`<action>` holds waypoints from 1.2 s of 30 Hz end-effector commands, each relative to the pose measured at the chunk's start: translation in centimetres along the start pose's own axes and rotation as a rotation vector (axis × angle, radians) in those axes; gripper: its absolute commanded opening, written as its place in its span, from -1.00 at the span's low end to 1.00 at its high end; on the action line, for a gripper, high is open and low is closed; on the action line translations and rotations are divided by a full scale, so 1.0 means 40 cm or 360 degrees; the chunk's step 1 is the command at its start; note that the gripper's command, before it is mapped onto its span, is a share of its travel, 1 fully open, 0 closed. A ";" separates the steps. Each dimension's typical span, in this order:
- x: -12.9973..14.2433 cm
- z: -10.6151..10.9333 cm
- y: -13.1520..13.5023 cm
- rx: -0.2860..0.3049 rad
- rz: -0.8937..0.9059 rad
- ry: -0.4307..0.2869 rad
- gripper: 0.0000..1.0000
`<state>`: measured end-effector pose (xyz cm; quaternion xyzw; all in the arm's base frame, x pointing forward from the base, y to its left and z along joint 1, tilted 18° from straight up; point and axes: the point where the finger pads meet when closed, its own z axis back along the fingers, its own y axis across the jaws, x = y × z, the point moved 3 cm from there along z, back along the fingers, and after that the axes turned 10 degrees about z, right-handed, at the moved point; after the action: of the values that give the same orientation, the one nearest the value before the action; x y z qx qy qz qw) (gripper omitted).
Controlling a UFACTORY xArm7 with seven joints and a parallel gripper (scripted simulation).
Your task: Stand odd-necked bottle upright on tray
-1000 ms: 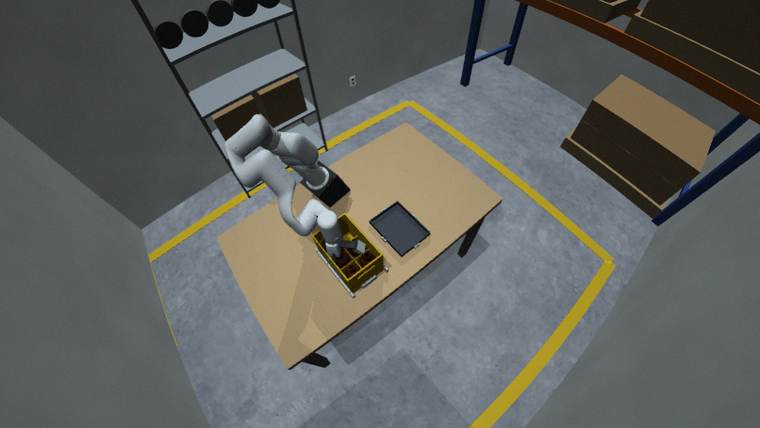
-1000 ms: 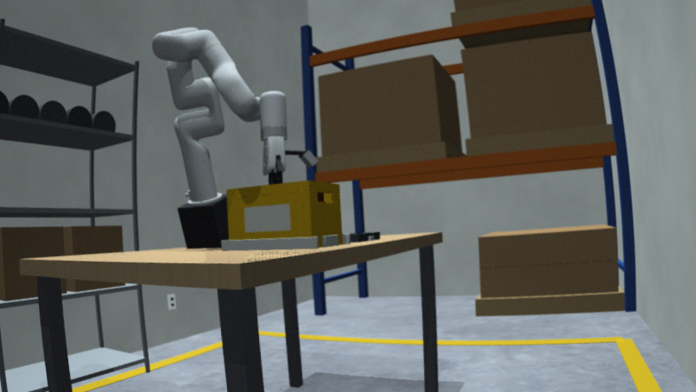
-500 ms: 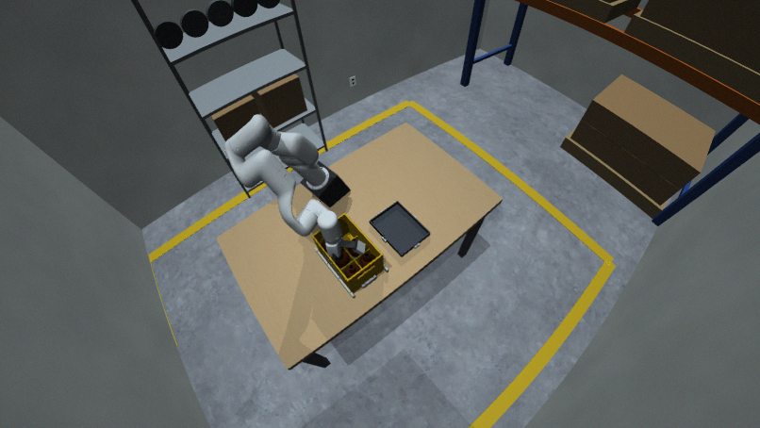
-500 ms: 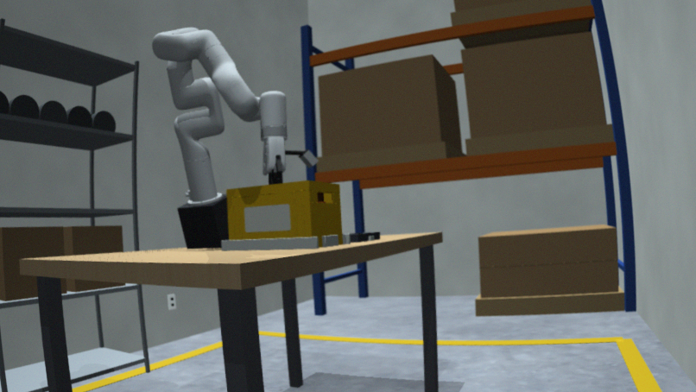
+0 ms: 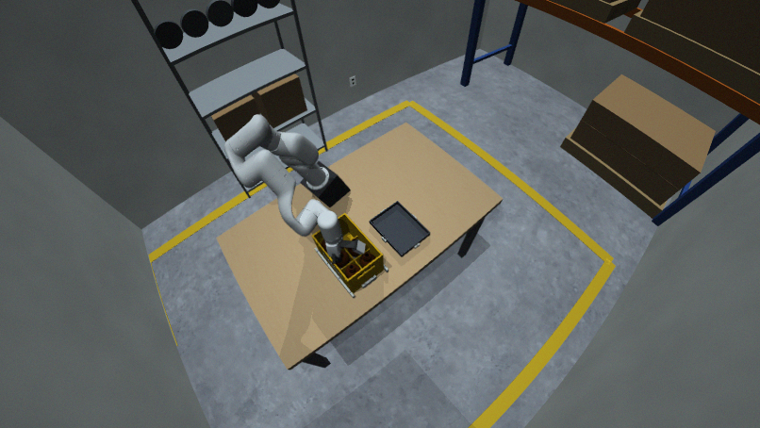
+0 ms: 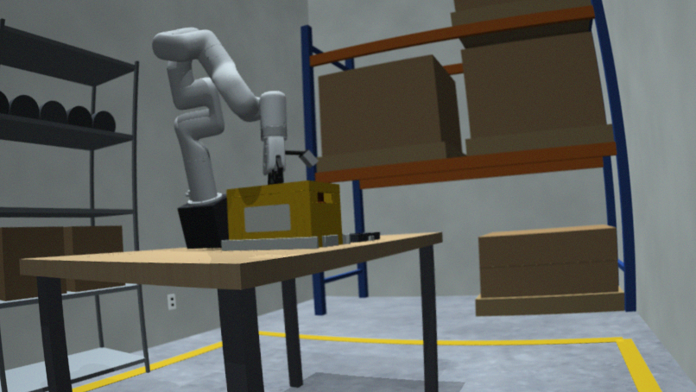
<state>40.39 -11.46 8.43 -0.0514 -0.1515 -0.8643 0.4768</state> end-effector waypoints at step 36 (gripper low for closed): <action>-0.002 0.028 0.003 0.0006 0.0001 0.0002 0.30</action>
<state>40.36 -11.28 8.94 -0.0515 -0.1516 -0.8643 0.4768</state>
